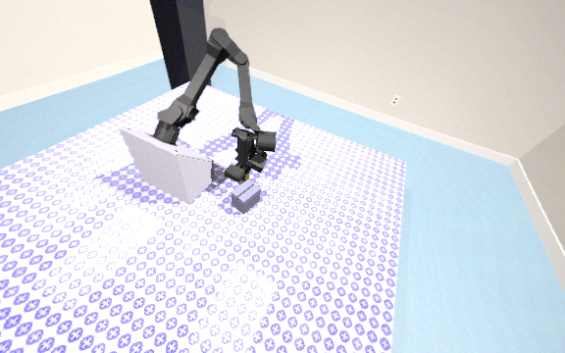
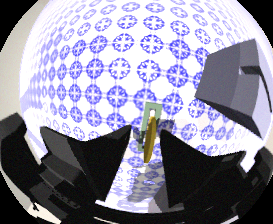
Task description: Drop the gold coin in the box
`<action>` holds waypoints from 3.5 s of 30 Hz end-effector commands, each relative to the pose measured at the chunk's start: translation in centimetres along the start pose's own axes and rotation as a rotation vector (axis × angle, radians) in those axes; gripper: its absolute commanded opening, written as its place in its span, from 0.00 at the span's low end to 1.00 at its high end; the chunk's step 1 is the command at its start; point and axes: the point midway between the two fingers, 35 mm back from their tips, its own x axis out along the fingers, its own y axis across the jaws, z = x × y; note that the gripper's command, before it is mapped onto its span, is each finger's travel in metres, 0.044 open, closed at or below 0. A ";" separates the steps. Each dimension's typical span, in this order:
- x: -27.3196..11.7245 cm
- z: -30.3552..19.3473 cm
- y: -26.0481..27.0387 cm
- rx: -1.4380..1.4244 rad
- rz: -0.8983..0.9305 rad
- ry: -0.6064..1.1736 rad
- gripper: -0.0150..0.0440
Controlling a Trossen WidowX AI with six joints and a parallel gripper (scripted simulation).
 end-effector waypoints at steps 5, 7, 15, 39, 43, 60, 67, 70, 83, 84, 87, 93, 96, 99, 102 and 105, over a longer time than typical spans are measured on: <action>0.3 -0.3 -0.3 0.012 -0.008 0.009 0.44; 0.3 -0.3 -0.3 0.012 -0.008 0.009 0.35; 0.3 -0.3 -0.3 0.012 -0.008 0.009 0.25; -3.0 0.6 -0.9 0.059 -0.019 -0.010 0.25; -3.9 0.6 -0.8 0.051 -0.020 -0.007 0.25; -8.1 0.1 -0.4 0.019 -0.016 0.006 0.25; -9.2 -0.2 -0.2 0.011 -0.012 0.008 0.25; -9.2 -0.2 -0.2 -0.041 -0.012 0.009 0.25; -9.2 -0.2 0.0 -0.493 -0.010 0.011 0.25; -9.2 -0.2 0.0 -0.528 -0.010 0.011 0.25; -9.2 -0.2 0.1 -0.633 -0.009 0.012 0.25; -9.3 -0.2 0.2 -0.842 -0.008 0.013 0.25; -9.3 -0.2 0.2 -0.946 -0.007 0.014 0.25; -9.3 -0.2 0.3 -1.050 -0.007 0.014 0.25; -9.3 -0.2 0.3 -1.155 -0.006 0.015 0.25; -9.3 -0.2 0.3 -1.259 -0.005 0.015 0.25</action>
